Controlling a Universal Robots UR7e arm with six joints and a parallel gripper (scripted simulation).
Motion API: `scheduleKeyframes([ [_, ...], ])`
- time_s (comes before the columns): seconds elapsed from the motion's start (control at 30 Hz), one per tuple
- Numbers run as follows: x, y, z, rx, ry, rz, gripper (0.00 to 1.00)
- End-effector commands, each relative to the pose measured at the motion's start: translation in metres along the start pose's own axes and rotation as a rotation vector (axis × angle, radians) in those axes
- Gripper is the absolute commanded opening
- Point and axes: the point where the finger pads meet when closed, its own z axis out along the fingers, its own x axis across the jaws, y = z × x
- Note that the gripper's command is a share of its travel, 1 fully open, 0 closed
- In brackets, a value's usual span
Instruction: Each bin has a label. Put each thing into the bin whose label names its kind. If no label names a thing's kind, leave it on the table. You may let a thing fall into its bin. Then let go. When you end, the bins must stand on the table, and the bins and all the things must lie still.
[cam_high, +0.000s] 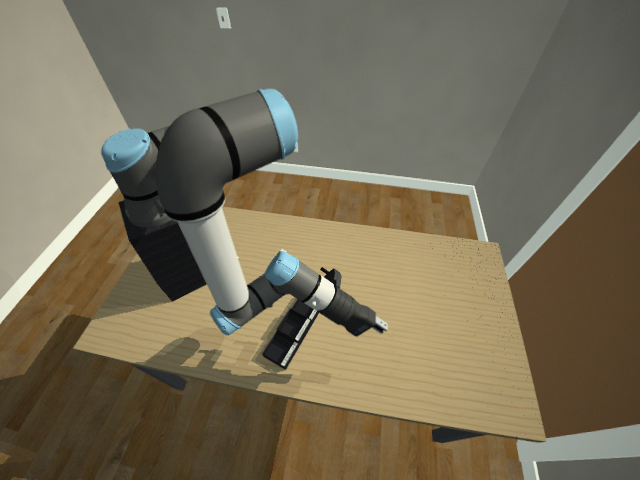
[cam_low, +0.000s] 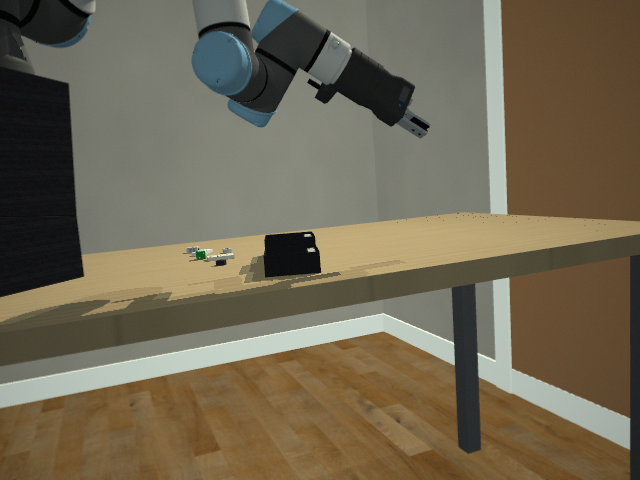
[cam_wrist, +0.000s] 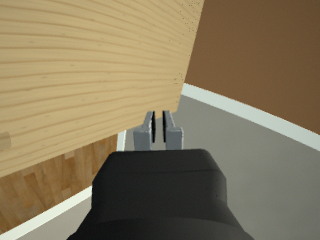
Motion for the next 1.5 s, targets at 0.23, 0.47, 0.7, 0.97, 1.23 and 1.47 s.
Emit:
scheduleKeyframes([
  [0.23, -0.012, -0.029, -0.022, 0.079, -0.165, -0.216, 0.31],
  [0.47, -0.022, -0.048, -0.042, 0.129, -0.225, -0.319, 0.31],
  [0.7, -0.03, -0.061, -0.057, 0.178, -0.277, -0.409, 0.31],
  [0.97, -0.038, -0.074, -0.073, 0.226, -0.319, -0.489, 0.31],
  [1.23, -0.047, -0.087, -0.091, 0.278, -0.357, -0.569, 0.31],
  [1.47, -0.056, -0.1, -0.11, 0.334, -0.393, -0.65, 0.31],
])
